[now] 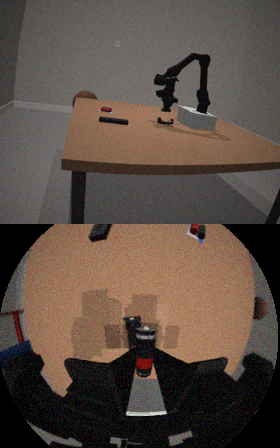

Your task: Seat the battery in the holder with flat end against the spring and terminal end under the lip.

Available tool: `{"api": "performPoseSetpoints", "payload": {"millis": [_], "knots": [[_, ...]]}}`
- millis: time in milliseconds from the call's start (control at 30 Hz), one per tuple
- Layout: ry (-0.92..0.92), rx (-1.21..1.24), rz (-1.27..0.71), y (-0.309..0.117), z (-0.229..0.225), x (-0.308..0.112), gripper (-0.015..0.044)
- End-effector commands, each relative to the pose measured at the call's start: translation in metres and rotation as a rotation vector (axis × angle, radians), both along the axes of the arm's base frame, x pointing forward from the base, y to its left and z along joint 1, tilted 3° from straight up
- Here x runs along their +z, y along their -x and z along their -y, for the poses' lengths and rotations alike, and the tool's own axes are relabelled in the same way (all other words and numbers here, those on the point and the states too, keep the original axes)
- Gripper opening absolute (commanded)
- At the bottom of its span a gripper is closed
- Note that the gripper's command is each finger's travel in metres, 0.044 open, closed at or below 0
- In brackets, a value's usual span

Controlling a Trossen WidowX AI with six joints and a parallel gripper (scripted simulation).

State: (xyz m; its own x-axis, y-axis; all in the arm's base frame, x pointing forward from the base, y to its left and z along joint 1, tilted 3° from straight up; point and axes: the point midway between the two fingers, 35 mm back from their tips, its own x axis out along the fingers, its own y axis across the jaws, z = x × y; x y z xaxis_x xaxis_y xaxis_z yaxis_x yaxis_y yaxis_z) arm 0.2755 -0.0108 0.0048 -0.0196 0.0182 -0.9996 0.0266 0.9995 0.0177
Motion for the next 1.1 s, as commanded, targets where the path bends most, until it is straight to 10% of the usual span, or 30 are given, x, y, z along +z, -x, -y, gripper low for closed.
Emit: {"api": "performPoseSetpoints", "payload": {"millis": [0,1067], "knots": [[-0.006,0.089,0.001,0.002,-0.017,0.004,0.0078],[-0.001,0.076,0.295,-0.002,-0.019,-0.041,0.0078]]}}
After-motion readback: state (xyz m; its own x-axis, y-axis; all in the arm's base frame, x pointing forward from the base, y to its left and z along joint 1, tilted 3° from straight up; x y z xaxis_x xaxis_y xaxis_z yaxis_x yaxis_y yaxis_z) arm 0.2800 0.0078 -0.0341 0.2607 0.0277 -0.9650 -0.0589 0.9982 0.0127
